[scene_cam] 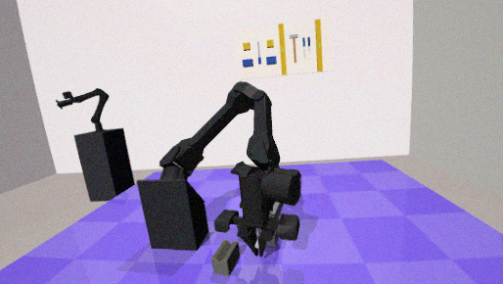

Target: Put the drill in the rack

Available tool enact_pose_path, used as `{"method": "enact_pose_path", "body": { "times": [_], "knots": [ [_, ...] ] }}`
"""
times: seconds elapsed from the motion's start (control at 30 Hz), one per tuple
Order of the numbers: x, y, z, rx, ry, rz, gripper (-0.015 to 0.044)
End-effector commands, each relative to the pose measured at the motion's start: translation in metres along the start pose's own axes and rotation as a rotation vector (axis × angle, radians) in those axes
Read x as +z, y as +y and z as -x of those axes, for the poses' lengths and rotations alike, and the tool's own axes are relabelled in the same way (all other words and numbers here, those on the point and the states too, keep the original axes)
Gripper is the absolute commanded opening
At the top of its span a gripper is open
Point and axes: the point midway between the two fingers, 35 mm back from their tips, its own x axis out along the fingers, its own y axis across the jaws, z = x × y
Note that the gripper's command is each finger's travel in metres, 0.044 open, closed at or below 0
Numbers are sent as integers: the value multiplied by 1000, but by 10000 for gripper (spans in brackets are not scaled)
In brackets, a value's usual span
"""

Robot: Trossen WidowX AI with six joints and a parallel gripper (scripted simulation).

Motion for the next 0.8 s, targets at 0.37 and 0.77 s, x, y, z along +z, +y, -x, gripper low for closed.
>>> {"method": "enact_pose_path", "body": {
  "times": [0.37, 0.77],
  "knots": [
    [-9, 0, 0, 1, 0, 2, 131],
    [-5, 0, -1, -2, 2, 4, 440]
  ]
}}
